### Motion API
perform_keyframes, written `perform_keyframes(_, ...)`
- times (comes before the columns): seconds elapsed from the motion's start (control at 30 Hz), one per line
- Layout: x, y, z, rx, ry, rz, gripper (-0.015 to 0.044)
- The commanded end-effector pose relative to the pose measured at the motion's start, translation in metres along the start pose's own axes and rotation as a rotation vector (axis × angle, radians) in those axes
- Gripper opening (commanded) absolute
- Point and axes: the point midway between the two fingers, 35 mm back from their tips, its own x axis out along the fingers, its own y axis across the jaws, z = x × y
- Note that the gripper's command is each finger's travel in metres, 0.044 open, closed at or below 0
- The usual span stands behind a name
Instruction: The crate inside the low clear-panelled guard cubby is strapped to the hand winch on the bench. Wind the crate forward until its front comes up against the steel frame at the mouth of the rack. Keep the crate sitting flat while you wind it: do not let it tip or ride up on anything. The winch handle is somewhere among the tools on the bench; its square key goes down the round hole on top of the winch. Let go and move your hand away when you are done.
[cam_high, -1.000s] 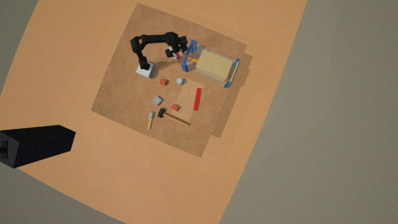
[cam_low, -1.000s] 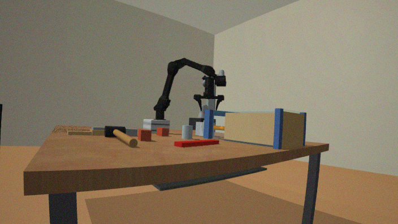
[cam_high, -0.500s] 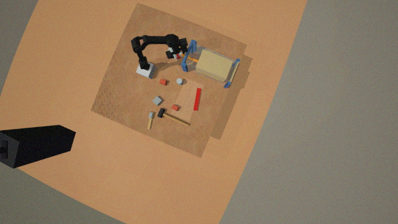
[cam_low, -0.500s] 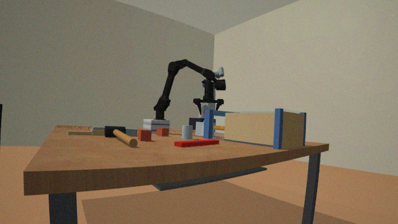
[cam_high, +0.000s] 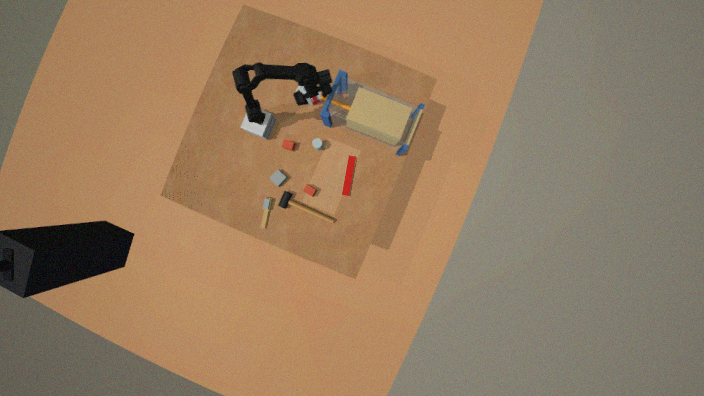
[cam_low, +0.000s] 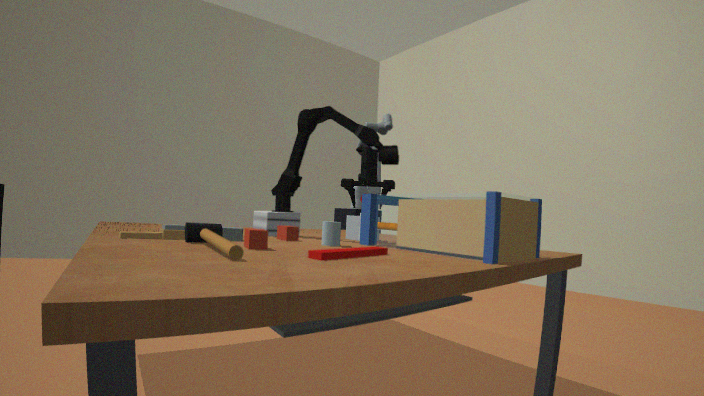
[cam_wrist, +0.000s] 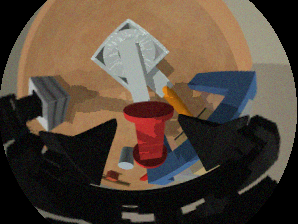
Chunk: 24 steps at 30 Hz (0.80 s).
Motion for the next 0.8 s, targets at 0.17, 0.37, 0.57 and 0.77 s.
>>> perform_keyframes(0.17,-0.0002,-0.0001,0.0,0.0,0.0,0.0,0.0256)
perform_keyframes(0.37,-0.0002,-0.0001,0.0,0.0,0.0,0.0,0.0099)
perform_keyframes(0.57,-0.0002,-0.0001,0.0,0.0,0.0,0.0,0.0)
perform_keyframes(0.77,0.0014,0.0001,0.0003,-0.002,0.0,0.004,0.0)
